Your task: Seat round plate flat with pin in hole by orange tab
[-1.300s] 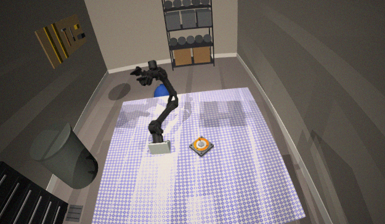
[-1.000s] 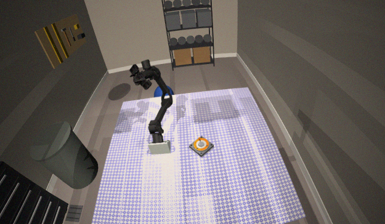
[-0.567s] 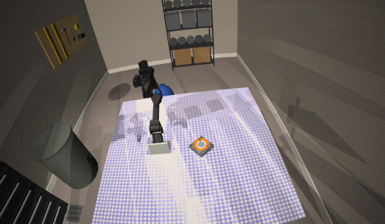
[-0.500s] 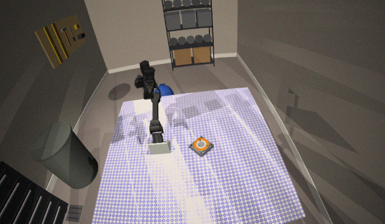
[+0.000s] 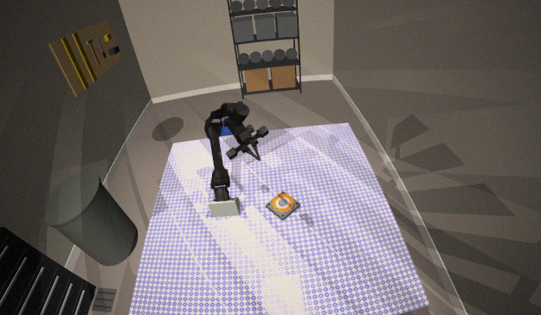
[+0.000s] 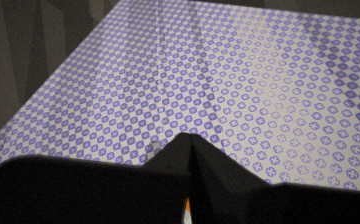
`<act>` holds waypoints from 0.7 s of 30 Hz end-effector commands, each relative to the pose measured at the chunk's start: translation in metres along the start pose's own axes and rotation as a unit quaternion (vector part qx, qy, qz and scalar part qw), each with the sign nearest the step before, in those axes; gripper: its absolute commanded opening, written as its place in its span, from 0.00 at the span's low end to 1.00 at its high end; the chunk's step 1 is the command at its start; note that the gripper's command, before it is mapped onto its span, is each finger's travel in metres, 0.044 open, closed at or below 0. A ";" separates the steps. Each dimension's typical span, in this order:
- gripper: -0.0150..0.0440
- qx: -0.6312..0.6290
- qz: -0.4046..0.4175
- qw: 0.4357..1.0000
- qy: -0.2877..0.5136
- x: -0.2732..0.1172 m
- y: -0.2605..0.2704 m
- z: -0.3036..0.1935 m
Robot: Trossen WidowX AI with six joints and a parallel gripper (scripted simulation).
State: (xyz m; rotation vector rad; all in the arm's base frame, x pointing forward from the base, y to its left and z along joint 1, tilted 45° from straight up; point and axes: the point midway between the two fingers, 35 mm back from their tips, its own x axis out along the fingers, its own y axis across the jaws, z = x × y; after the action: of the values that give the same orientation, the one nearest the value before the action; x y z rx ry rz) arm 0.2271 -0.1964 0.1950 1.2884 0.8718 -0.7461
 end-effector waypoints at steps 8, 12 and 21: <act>0.25 -0.378 0.043 0.882 0.279 0.108 0.022 -0.127; 0.25 -0.454 0.070 0.820 0.343 0.125 0.017 -0.165; 0.25 -0.552 0.124 0.700 0.436 0.144 -0.001 -0.226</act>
State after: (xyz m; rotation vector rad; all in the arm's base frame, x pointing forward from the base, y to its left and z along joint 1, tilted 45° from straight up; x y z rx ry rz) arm 0.2732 0.0166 0.0609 0.5527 1.5096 0.6118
